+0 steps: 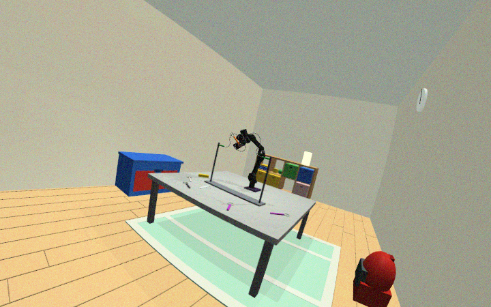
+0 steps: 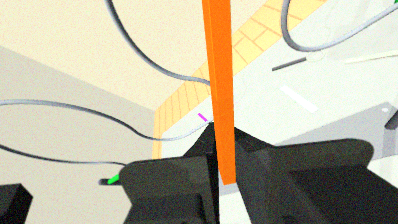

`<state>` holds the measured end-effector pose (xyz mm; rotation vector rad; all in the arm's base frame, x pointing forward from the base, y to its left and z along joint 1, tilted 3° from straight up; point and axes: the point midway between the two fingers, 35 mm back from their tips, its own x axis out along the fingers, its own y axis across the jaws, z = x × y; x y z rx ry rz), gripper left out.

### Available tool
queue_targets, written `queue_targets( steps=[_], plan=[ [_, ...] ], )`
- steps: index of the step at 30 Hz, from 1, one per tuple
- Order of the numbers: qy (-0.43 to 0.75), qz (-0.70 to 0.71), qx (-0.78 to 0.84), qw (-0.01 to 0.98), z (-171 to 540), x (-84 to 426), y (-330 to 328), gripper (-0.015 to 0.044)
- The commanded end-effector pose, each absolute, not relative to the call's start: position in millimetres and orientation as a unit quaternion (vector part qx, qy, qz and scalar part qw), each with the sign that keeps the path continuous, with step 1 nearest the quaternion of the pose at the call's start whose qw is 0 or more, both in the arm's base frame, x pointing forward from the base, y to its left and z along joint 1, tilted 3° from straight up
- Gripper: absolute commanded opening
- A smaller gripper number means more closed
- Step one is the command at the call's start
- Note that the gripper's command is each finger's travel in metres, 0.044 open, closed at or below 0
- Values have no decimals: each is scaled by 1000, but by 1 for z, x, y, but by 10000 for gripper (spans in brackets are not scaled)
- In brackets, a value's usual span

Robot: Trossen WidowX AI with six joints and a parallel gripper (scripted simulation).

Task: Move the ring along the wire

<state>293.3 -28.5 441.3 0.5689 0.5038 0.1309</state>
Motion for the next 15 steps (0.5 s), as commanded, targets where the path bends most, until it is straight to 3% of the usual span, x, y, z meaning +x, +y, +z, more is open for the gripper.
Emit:
queue_targets(
  steps=[1, 15],
  plan=[
    [248, 50, 232, 939, 438, 294, -33, -150],
    [246, 4, 98, 964, 432, 295, -48, -150]
  ],
)
